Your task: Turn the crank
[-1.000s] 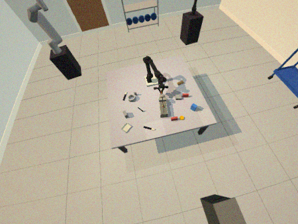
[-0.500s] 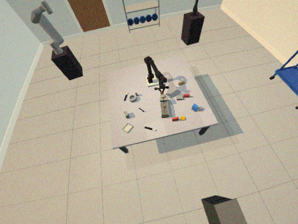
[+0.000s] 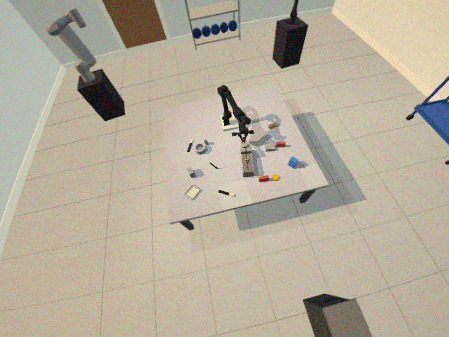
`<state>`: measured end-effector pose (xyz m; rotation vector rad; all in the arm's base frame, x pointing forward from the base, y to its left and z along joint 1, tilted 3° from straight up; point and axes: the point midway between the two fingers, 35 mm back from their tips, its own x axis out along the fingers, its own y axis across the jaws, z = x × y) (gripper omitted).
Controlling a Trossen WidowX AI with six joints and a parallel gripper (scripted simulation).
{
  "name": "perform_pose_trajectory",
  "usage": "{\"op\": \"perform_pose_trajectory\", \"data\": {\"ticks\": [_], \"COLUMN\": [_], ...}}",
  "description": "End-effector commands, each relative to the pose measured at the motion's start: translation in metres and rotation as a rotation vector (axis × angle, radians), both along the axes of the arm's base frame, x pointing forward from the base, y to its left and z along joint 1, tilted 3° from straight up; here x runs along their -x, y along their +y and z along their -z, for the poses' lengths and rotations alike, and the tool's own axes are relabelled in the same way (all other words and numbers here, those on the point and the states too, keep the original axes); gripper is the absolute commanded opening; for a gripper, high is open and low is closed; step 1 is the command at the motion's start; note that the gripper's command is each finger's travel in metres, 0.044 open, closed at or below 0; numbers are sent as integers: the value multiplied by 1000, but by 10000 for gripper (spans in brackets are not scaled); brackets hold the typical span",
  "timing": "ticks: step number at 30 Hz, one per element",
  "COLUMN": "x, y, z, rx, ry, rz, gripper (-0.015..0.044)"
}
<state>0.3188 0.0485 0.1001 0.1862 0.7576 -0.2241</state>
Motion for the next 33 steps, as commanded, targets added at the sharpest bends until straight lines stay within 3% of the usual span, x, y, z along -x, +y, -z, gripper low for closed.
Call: {"op": "perform_pose_trajectory", "data": {"ticks": [1, 33], "x": [2, 4], "y": [-8, -15], "z": [4, 18], "rx": [14, 15], "ry": [9, 9], "rz": [21, 21], "gripper": [0, 0]}}
